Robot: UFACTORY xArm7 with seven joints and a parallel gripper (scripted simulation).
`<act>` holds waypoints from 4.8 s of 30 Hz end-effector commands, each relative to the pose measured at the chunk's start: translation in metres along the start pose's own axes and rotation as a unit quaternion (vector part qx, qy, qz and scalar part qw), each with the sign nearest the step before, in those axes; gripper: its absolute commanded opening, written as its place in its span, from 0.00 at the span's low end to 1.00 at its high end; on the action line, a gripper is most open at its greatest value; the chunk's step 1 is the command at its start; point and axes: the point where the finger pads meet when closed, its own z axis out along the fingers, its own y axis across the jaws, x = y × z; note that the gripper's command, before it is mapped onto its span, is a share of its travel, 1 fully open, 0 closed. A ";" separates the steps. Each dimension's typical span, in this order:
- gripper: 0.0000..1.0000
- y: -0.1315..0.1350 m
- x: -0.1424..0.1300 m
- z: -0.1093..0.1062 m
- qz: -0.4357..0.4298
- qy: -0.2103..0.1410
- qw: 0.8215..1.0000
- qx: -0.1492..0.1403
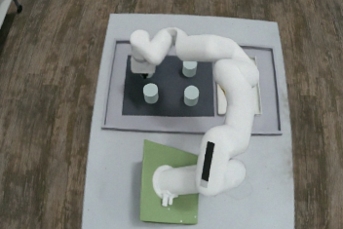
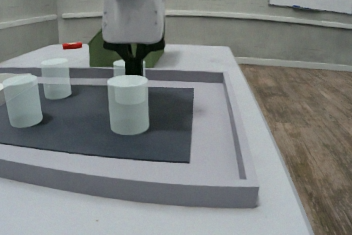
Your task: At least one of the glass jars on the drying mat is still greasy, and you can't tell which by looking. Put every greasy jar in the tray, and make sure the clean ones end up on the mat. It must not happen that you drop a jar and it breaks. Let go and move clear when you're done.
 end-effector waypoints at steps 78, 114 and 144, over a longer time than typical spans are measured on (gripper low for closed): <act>0.00 -0.001 0.013 -0.009 0.000 0.002 1.000 0.002; 0.00 -0.001 -0.012 -0.003 0.000 0.002 1.000 0.002; 0.00 -0.001 -0.012 -0.003 0.000 0.002 1.000 0.002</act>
